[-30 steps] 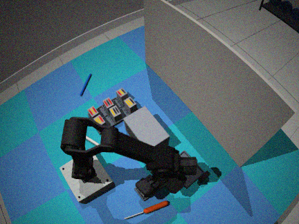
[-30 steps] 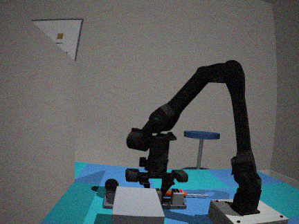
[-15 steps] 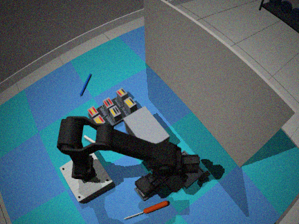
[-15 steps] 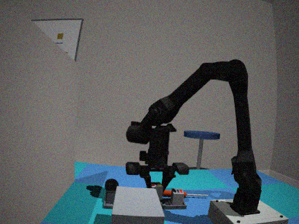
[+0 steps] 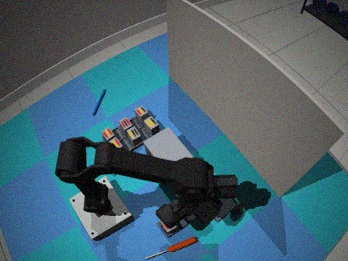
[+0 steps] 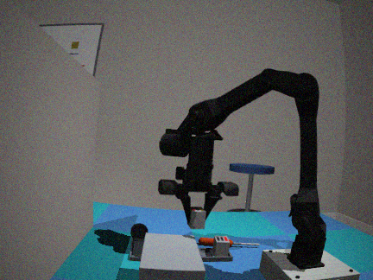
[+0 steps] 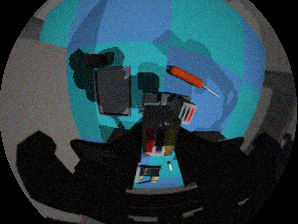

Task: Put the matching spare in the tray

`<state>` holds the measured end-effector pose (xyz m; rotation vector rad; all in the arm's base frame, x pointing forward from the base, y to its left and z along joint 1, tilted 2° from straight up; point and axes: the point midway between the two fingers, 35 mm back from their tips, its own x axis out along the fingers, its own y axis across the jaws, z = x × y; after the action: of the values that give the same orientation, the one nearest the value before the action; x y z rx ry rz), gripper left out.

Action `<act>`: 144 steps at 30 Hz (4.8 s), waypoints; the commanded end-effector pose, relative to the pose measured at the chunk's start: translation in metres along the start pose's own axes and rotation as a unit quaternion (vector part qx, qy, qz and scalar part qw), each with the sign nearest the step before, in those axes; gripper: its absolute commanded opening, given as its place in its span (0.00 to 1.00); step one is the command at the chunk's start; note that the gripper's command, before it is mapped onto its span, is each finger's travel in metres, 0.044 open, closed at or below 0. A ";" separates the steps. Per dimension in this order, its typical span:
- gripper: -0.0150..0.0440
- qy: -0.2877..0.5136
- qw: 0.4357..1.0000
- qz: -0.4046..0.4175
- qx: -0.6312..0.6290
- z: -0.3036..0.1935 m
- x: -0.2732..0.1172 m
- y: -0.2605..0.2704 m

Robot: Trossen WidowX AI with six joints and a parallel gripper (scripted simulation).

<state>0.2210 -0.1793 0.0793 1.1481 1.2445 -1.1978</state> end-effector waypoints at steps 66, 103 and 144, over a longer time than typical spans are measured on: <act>0.25 -0.007 1.000 0.009 0.003 0.029 -0.062 0.109; 0.25 -0.007 1.000 0.009 0.003 0.032 -0.031 0.114; 0.25 -0.007 1.000 0.009 0.003 0.034 0.003 0.116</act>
<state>0.3382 -0.2067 0.0763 1.1504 1.2189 -1.1947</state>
